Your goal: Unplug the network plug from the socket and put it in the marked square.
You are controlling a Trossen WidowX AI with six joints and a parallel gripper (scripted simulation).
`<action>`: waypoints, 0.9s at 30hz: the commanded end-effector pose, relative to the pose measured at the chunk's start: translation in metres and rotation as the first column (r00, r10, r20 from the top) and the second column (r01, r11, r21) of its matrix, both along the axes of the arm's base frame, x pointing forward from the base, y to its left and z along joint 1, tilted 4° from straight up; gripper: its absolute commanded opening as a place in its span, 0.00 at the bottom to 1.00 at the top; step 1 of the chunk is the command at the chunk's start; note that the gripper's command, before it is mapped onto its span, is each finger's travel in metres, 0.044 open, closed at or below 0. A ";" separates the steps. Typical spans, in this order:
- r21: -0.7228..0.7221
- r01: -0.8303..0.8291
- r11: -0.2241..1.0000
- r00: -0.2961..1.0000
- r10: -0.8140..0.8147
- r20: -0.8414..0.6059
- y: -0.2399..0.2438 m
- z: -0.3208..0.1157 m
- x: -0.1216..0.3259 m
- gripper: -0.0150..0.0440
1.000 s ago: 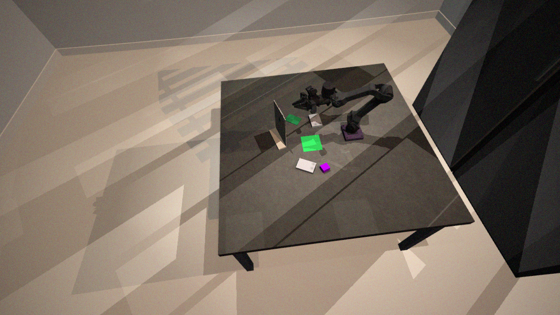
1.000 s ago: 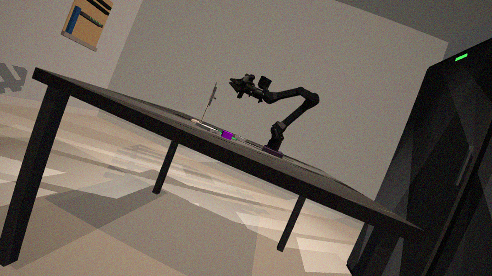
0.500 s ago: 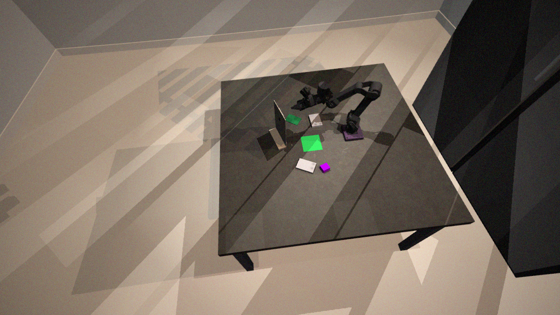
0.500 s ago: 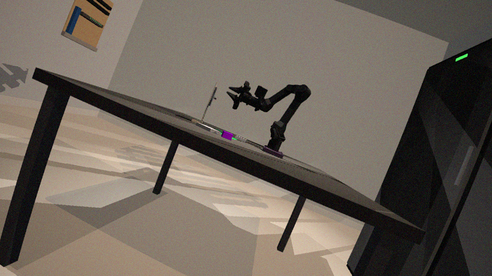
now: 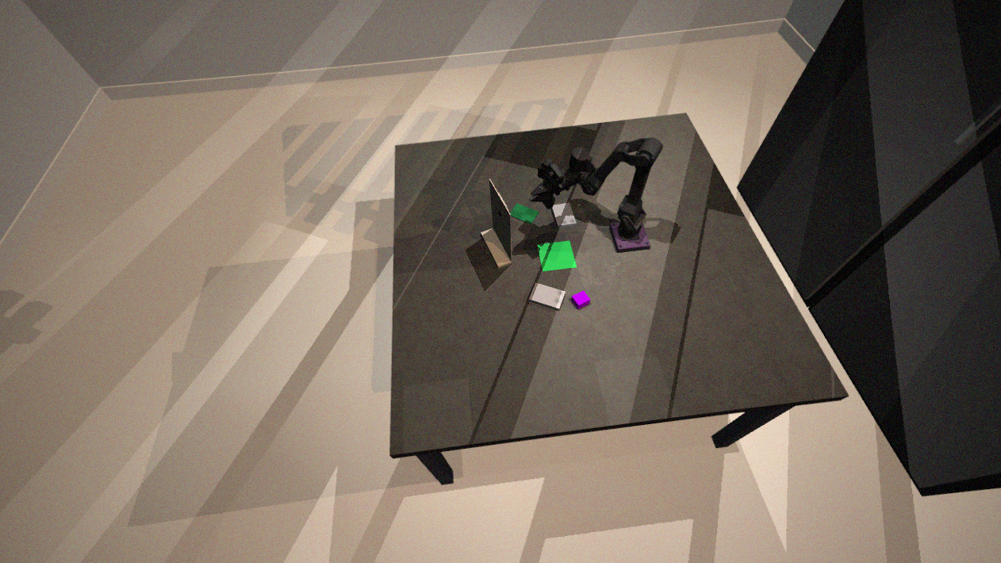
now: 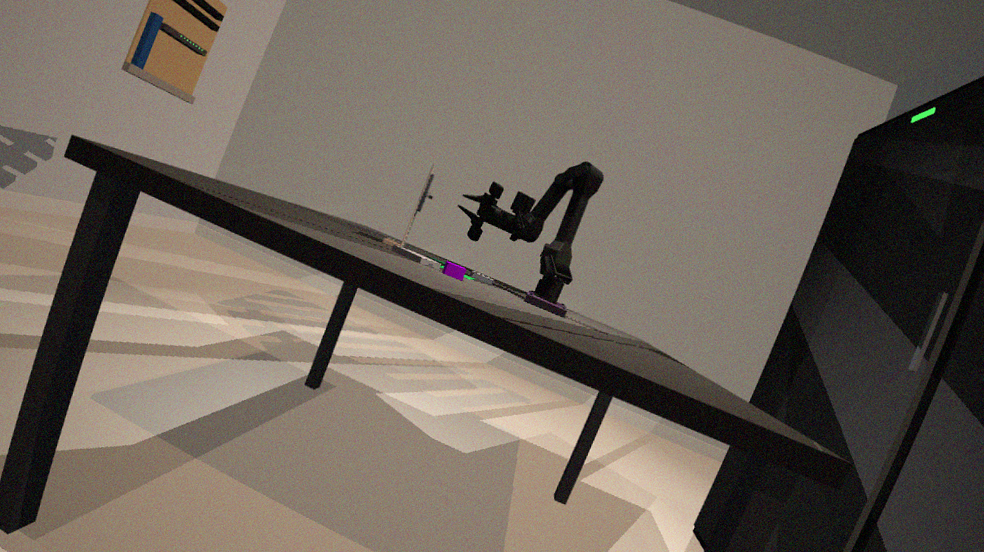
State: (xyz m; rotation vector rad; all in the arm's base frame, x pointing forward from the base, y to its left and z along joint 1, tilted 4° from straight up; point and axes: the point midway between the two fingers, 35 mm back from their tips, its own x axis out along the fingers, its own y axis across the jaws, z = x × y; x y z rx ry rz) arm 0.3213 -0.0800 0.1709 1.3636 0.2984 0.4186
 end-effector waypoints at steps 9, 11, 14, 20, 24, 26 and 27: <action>0.197 -0.076 0.978 0.988 0.099 -0.114 -0.006 -0.025 -0.025 0.52; 0.197 -0.076 0.977 0.989 0.099 -0.114 -0.006 -0.025 -0.024 0.52; 0.198 -0.076 0.977 0.989 0.099 -0.112 -0.004 -0.025 -0.013 0.52; 0.198 -0.076 0.977 0.989 0.100 -0.110 0.005 -0.024 0.016 0.52; 0.198 -0.076 0.977 0.989 0.099 -0.109 0.011 -0.023 0.032 0.52; 0.197 -0.076 0.977 0.989 0.099 -0.109 0.011 -0.023 0.032 0.52; 0.197 -0.076 0.977 0.989 0.099 -0.109 0.011 -0.023 0.032 0.52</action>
